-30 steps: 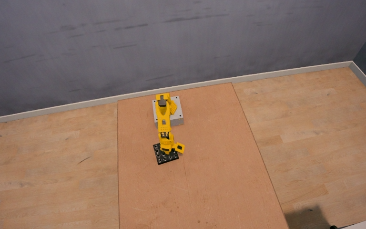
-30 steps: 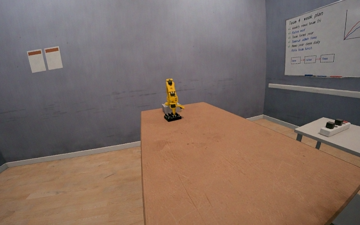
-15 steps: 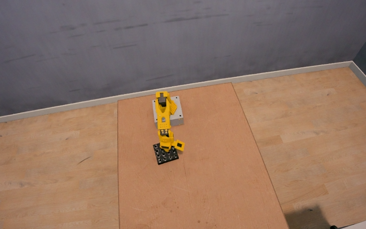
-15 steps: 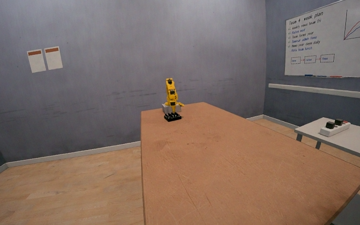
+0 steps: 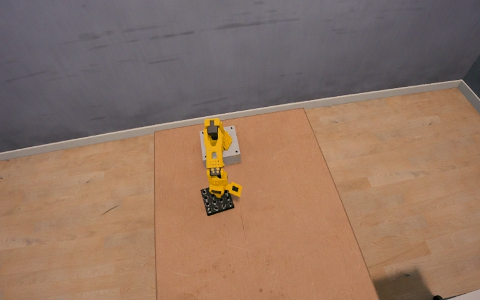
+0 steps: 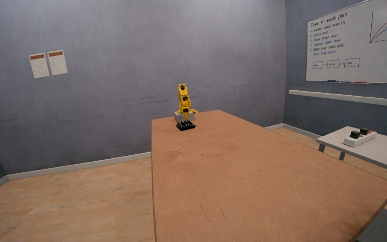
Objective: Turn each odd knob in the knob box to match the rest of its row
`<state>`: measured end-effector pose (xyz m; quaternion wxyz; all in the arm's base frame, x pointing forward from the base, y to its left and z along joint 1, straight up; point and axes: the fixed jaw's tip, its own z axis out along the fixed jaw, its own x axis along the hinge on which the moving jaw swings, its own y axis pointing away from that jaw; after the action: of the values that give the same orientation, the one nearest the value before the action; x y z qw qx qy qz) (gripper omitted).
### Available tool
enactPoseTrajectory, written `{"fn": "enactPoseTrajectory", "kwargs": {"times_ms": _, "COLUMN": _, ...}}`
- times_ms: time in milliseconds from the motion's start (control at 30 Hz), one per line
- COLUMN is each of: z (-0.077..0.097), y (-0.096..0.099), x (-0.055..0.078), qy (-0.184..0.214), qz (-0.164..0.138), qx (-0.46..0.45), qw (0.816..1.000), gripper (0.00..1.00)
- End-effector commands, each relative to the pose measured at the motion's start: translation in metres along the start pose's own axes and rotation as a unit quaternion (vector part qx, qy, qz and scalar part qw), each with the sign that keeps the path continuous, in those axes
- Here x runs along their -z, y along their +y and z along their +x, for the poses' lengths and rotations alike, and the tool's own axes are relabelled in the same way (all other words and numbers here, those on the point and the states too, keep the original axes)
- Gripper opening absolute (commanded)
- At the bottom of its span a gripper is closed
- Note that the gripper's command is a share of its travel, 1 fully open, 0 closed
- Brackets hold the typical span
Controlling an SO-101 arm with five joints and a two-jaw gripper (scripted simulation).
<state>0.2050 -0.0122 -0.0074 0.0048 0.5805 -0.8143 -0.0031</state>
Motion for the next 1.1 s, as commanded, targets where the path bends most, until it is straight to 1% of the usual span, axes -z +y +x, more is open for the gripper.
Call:
{"fn": "enactPoseTrajectory", "kwargs": {"times_ms": 0, "z": -0.001, "y": -0.001, "x": 0.004, "qy": -0.002, "qz": 0.005, "qx": -0.003, "qw": 1.000, "gripper": 0.08}}
{"fn": "enactPoseTrajectory", "kwargs": {"times_ms": 233, "z": 0.000, "y": 0.003, "x": 0.005, "qy": -0.002, "qz": 0.005, "qx": -0.003, "qw": 1.000, "gripper": 0.08}}
{"fn": "enactPoseTrajectory", "kwargs": {"times_ms": 467, "z": 0.005, "y": 0.019, "x": 0.008, "qy": -0.002, "qz": 0.005, "qx": -0.003, "qw": 1.000, "gripper": 0.08}}
{"fn": "enactPoseTrajectory", "kwargs": {"times_ms": 533, "z": 0.005, "y": 0.019, "x": 0.008, "qy": -0.002, "qz": 0.005, "qx": -0.003, "qw": 1.000, "gripper": 0.08}}
{"fn": "enactPoseTrajectory", "kwargs": {"times_ms": 800, "z": 0.010, "y": 0.037, "x": 0.008, "qy": -0.002, "qz": 0.005, "qx": -0.003, "qw": 1.000, "gripper": 0.08}}
{"fn": "enactPoseTrajectory", "kwargs": {"times_ms": 1067, "z": 0.011, "y": 0.041, "x": 0.008, "qy": -0.002, "qz": 0.005, "qx": -0.003, "qw": 1.000, "gripper": 0.08}}
